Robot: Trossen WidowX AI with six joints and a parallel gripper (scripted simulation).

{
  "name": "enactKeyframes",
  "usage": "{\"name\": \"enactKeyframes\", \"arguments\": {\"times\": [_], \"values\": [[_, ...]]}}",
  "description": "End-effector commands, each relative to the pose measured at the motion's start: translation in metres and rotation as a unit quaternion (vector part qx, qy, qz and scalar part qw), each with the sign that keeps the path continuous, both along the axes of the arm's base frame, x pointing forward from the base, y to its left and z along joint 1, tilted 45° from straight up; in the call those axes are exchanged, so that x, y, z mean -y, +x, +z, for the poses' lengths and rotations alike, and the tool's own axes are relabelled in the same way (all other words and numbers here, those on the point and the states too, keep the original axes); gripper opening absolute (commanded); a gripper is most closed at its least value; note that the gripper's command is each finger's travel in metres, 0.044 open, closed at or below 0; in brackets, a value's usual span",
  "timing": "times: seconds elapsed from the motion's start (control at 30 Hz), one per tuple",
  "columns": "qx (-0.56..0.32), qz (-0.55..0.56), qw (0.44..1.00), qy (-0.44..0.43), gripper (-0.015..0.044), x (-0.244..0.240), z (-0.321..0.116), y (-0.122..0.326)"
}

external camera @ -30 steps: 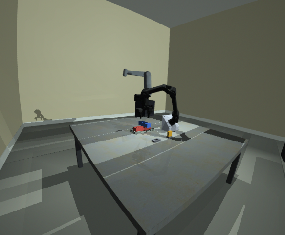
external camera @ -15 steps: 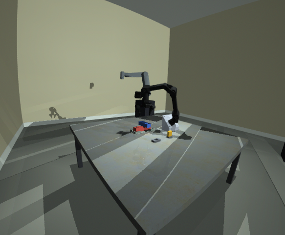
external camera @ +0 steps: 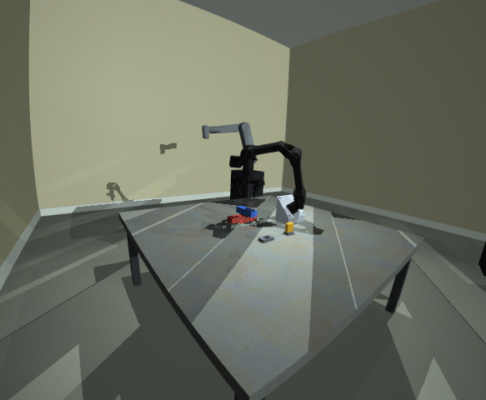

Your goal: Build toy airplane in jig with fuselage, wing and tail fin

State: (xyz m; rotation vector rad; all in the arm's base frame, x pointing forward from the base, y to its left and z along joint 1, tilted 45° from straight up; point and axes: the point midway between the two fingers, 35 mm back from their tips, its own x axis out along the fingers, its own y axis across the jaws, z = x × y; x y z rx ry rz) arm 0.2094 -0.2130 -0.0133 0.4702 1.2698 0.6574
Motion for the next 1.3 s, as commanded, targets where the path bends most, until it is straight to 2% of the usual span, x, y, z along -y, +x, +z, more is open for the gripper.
{"name": "enactKeyframes", "arguments": {"times": [0.0,0.4,0.63,0.87,1.07,1.27], "values": [[-0.127,-0.134,0.982,0.027,0.0440,0.001,-0.001,0.000],[-0.128,-0.135,0.982,0.025,0.0440,-0.004,0.007,0.003],[-0.129,-0.151,0.980,0.015,0.0440,-0.063,0.088,0.016],[-0.126,-0.164,0.978,0.014,0.0440,-0.136,0.149,0.002],[-0.122,-0.170,0.978,0.021,0.0440,-0.197,0.182,-0.027],[-0.122,-0.170,0.978,0.023,0.0440,-0.203,0.184,-0.031]]}}
